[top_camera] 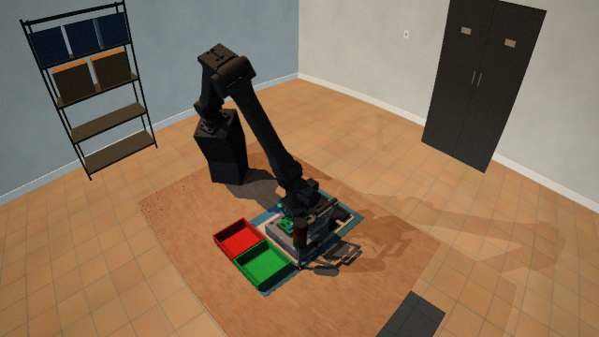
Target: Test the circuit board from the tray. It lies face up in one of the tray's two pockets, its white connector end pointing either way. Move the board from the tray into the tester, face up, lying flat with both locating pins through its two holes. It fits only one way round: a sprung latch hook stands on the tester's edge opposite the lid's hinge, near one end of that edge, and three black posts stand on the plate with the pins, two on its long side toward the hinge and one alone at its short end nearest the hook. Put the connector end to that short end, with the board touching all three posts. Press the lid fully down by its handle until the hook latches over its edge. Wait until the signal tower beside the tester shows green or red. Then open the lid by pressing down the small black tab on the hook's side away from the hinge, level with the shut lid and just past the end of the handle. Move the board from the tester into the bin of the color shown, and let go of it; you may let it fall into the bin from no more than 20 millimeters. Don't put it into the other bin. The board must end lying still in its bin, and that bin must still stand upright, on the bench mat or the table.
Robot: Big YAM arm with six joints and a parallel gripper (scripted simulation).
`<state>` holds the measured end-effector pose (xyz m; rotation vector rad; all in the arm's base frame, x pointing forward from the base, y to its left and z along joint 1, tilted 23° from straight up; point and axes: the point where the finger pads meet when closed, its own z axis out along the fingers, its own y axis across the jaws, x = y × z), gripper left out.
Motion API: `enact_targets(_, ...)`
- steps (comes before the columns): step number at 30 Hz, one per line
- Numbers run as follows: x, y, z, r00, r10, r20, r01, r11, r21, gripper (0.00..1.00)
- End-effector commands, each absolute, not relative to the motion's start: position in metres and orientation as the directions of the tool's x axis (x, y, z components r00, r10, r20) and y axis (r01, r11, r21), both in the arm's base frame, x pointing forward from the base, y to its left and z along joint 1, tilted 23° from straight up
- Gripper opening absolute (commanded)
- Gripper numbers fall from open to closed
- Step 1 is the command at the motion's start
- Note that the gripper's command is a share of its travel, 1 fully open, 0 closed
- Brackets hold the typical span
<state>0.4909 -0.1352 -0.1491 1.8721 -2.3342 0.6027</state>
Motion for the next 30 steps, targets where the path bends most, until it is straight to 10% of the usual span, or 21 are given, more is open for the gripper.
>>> enact_targets(1,0.4937,-0.1429,-0.1509,-0.25,-0.918,0.308,-0.953,0.177,-0.248,0.72)
enact_targets(30,0.4957,-0.1436,-0.1483,-0.254,-0.917,0.307,-0.951,0.178,-0.254,0.72)
